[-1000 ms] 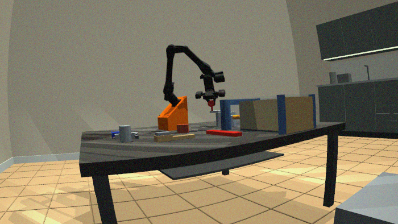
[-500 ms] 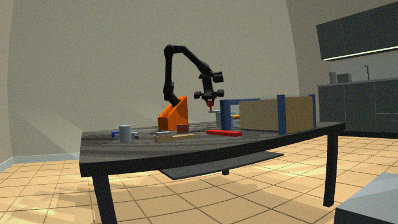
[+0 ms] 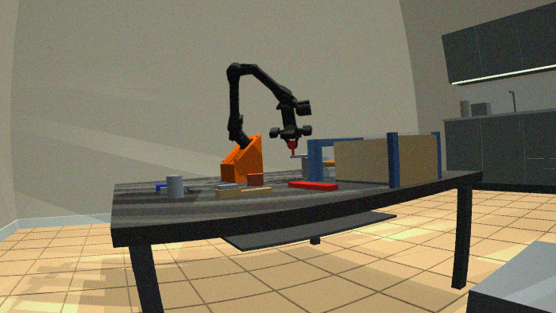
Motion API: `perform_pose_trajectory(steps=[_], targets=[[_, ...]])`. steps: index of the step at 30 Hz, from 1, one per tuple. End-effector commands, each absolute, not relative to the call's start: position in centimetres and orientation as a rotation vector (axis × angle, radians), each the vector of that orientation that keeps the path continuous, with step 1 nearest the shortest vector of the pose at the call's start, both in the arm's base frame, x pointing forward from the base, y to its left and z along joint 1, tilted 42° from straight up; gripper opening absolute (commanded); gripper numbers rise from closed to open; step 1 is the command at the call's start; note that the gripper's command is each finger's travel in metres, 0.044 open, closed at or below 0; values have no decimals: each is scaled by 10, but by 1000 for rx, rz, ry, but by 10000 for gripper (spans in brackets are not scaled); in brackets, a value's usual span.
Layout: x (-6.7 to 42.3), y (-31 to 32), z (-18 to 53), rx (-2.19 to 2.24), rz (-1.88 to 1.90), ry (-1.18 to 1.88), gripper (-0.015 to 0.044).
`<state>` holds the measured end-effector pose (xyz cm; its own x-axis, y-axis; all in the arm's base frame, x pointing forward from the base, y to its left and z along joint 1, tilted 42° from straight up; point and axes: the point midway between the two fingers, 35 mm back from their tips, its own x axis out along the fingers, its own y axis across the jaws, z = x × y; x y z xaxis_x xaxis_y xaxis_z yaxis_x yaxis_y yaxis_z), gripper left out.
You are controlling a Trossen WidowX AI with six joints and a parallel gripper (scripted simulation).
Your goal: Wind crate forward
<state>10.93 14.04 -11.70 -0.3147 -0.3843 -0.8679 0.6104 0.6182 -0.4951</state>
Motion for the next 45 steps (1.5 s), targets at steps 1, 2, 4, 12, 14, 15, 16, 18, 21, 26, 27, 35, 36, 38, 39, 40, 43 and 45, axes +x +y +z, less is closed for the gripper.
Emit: perform_pose_trajectory(steps=[1,2,4,12,14,15,16,18,21,26,27,35,36,38,39,40,43,45], targets=[[125,131,-111,185,-1010,1558,0],[126,130,-111,185,-1010,1558,0],[128,129,-110,185,-1010,1557,0],[137,126,-106,184,-1011,1557,0],[139,125,-106,184,-1011,1557,0],[140,125,-105,184,-1011,1556,0],[141,125,-105,184,-1011,1556,0],[144,124,-104,184,-1011,1556,0],[147,123,-103,184,-1011,1556,0],[153,122,-102,184,-1011,1556,0],[155,122,-102,184,-1011,1556,0],[164,121,-100,184,-1011,1555,0],[165,121,-100,184,-1011,1555,0],[168,121,-99,184,-1011,1555,0],[169,121,-99,184,-1011,1555,0],[170,121,-99,184,-1011,1555,0],[174,121,-99,185,-1011,1554,0],[177,121,-99,185,-1011,1554,0]])
